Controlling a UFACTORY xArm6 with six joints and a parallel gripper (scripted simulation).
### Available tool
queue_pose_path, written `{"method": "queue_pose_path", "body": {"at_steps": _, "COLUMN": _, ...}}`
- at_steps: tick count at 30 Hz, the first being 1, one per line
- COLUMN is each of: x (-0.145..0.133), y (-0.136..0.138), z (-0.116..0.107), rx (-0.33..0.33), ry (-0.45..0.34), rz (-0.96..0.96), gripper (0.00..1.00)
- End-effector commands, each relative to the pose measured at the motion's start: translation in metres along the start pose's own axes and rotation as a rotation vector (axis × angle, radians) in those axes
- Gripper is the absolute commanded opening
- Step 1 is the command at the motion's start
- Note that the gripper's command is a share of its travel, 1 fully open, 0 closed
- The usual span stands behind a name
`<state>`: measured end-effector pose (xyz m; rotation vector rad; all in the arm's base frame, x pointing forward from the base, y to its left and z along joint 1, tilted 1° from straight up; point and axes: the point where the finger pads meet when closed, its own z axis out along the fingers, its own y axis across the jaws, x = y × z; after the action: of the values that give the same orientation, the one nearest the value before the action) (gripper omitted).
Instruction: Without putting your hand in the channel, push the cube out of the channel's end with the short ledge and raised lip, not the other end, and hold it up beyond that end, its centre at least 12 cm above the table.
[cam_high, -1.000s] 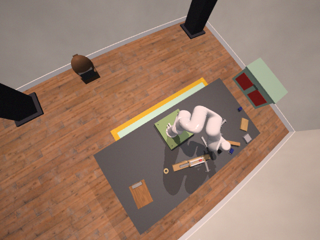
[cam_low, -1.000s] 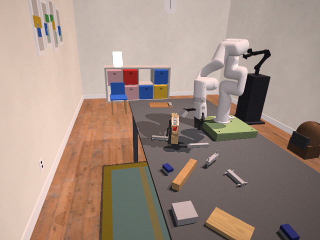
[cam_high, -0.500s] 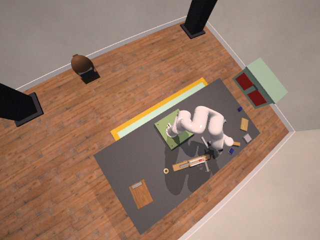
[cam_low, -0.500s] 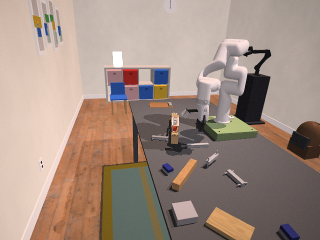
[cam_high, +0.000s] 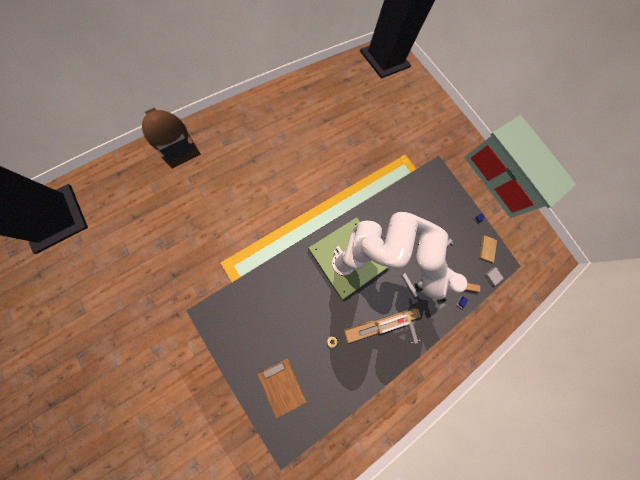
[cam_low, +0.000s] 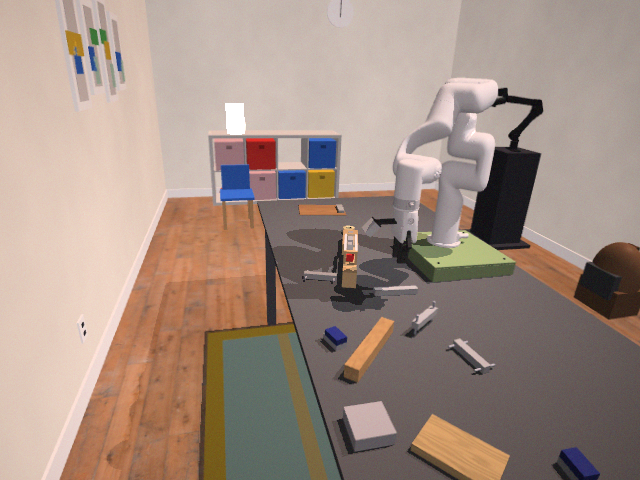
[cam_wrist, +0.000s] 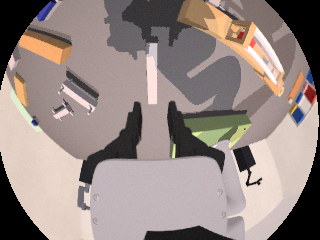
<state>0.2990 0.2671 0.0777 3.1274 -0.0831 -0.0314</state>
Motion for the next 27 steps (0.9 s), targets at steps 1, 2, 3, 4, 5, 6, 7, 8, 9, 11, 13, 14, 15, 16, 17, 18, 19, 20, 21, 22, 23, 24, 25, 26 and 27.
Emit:
{"method": "queue_pose_path", "body": {"at_steps": 1, "x": 0.001, "y": -0.001, "z": -0.001, "rx": 0.003, "ry": 0.003, "rz": 0.000, "gripper": 0.38}}
{"method": "queue_pose_path", "body": {"at_steps": 2, "x": 0.001, "y": -0.001, "z": -0.001, "rx": 0.003, "ry": 0.003, "rz": 0.000, "gripper": 0.38}}
{"method": "queue_pose_path", "body": {"at_steps": 3, "x": 0.001, "y": -0.001, "z": -0.001, "rx": 0.003, "ry": 0.003, "rz": 0.000, "gripper": 0.38}}
{"method": "queue_pose_path", "body": {"at_steps": 4, "x": 0.001, "y": -0.001, "z": -0.001, "rx": 0.003, "ry": 0.003, "rz": 0.000, "gripper": 0.38}}
{"method": "queue_pose_path", "body": {"at_steps": 5, "x": 0.001, "y": -0.001, "z": -0.001, "rx": 0.003, "ry": 0.003, "rz": 0.000, "gripper": 0.38}}
{"method": "queue_pose_path", "body": {"at_steps": 6, "x": 0.001, "y": -0.001, "z": -0.001, "rx": 0.003, "ry": 0.003, "rz": 0.000, "gripper": 0.38}}
{"method": "queue_pose_path", "body": {"at_steps": 7, "x": 0.001, "y": -0.001, "z": -0.001, "rx": 0.003, "ry": 0.003, "rz": 0.000, "gripper": 0.38}}
{"method": "queue_pose_path", "body": {"at_steps": 8, "x": 0.001, "y": -0.001, "z": -0.001, "rx": 0.003, "ry": 0.003, "rz": 0.000, "gripper": 0.38}}
{"method": "queue_pose_path", "body": {"at_steps": 9, "x": 0.001, "y": -0.001, "z": 0.000, "rx": 0.003, "ry": 0.003, "rz": 0.000, "gripper": 0.38}}
{"method": "queue_pose_path", "body": {"at_steps": 11, "x": 0.001, "y": -0.001, "z": 0.005, "rx": 0.002, "ry": 0.003, "rz": 0.000, "gripper": 0.38}}
{"method": "queue_pose_path", "body": {"at_steps": 13, "x": 0.001, "y": -0.001, "z": 0.014, "rx": 0.002, "ry": 0.003, "rz": 0.000, "gripper": 0.38}}
{"method": "queue_pose_path", "body": {"at_steps": 14, "x": 0.001, "y": -0.001, "z": 0.019, "rx": 0.002, "ry": 0.003, "rz": 0.000, "gripper": 0.38}}
{"method": "queue_pose_path", "body": {"at_steps": 15, "x": 0.001, "y": -0.002, "z": 0.026, "rx": 0.002, "ry": 0.003, "rz": 0.000, "gripper": 0.38}}
{"method": "queue_pose_path", "body": {"at_steps": 16, "x": 0.002, "y": -0.002, "z": 0.033, "rx": 0.002, "ry": 0.003, "rz": 0.000, "gripper": 0.38}}
{"method": "queue_pose_path", "body": {"at_steps": 17, "x": 0.002, "y": -0.002, "z": 0.040, "rx": 0.002, "ry": 0.003, "rz": 0.000, "gripper": 0.38}}
{"method": "queue_pose_path", "body": {"at_steps": 18, "x": 0.002, "y": -0.002, "z": 0.047, "rx": 0.002, "ry": 0.003, "rz": 0.000, "gripper": 0.38}}
{"method": "queue_pose_path", "body": {"at_steps": 19, "x": 0.002, "y": -0.002, "z": 0.055, "rx": 0.002, "ry": 0.003, "rz": 0.000, "gripper": 0.38}}
{"method": "queue_pose_path", "body": {"at_steps": 20, "x": 0.002, "y": -0.002, "z": 0.062, "rx": 0.002, "ry": 0.003, "rz": 0.000, "gripper": 0.38}}
{"method": "queue_pose_path", "body": {"at_steps": 21, "x": 0.002, "y": -0.002, "z": 0.068, "rx": 0.002, "ry": 0.003, "rz": 0.000, "gripper": 0.38}}
{"method": "queue_pose_path", "body": {"at_steps": 22, "x": 0.002, "y": -0.002, "z": 0.068, "rx": 0.002, "ry": 0.003, "rz": 0.000, "gripper": 0.38}}
{"method": "queue_pose_path", "body": {"at_steps": 23, "x": 0.002, "y": -0.002, "z": 0.068, "rx": 0.002, "ry": 0.003, "rz": 0.000, "gripper": 0.38}}
{"method": "queue_pose_path", "body": {"at_steps": 24, "x": 0.002, "y": -0.003, "z": 0.074, "rx": 0.002, "ry": 0.003, "rz": 0.000, "gripper": 0.38}}
{"method": "queue_pose_path", "body": {"at_steps": 25, "x": 0.002, "y": -0.003, "z": 0.079, "rx": 0.002, "ry": 0.003, "rz": 0.000, "gripper": 0.38}}
{"method": "queue_pose_path", "body": {"at_steps": 26, "x": 0.003, "y": -0.003, "z": 0.082, "rx": 0.002, "ry": 0.003, "rz": 0.000, "gripper": 0.38}}
{"method": "queue_pose_path", "body": {"at_steps": 27, "x": 0.003, "y": -0.003, "z": 0.085, "rx": 0.002, "ry": 0.003, "rz": 0.000, "gripper": 0.38}}
